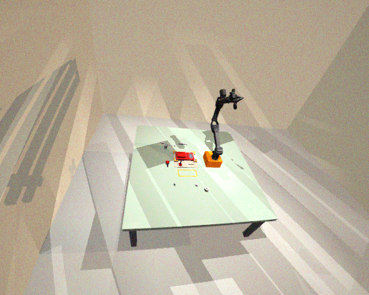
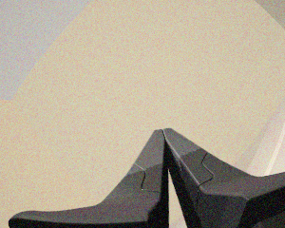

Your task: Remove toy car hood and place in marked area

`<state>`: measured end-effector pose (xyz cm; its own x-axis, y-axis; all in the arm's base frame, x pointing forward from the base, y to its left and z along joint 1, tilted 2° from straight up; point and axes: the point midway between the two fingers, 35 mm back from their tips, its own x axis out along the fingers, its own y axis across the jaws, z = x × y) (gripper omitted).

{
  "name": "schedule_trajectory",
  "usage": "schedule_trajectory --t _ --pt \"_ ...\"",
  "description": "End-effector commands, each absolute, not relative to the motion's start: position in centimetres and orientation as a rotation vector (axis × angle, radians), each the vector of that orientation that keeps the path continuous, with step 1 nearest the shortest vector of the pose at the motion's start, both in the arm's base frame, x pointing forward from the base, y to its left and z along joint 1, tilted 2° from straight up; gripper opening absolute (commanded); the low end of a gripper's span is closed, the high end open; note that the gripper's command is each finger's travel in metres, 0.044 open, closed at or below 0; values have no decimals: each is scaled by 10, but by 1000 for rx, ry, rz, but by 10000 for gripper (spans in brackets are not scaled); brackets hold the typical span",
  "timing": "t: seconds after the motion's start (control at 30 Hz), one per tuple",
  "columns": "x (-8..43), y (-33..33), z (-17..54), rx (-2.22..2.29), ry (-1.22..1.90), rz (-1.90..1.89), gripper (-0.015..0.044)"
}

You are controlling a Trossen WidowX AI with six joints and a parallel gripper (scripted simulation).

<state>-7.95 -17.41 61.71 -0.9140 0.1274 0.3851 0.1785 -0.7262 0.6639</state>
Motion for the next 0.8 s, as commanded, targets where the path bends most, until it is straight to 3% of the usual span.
schedule_trajectory --t 0.0,0.13,0.53,0.77 --pt "-80 -173 617 -646 -1152 -2823 26" --pt "-92 -146 621 -688 -1177 -2881 131" --pt "-113 15 620 -987 -1355 -3223 440" --pt "-87 107 605 -1173 -1496 -3414 440"
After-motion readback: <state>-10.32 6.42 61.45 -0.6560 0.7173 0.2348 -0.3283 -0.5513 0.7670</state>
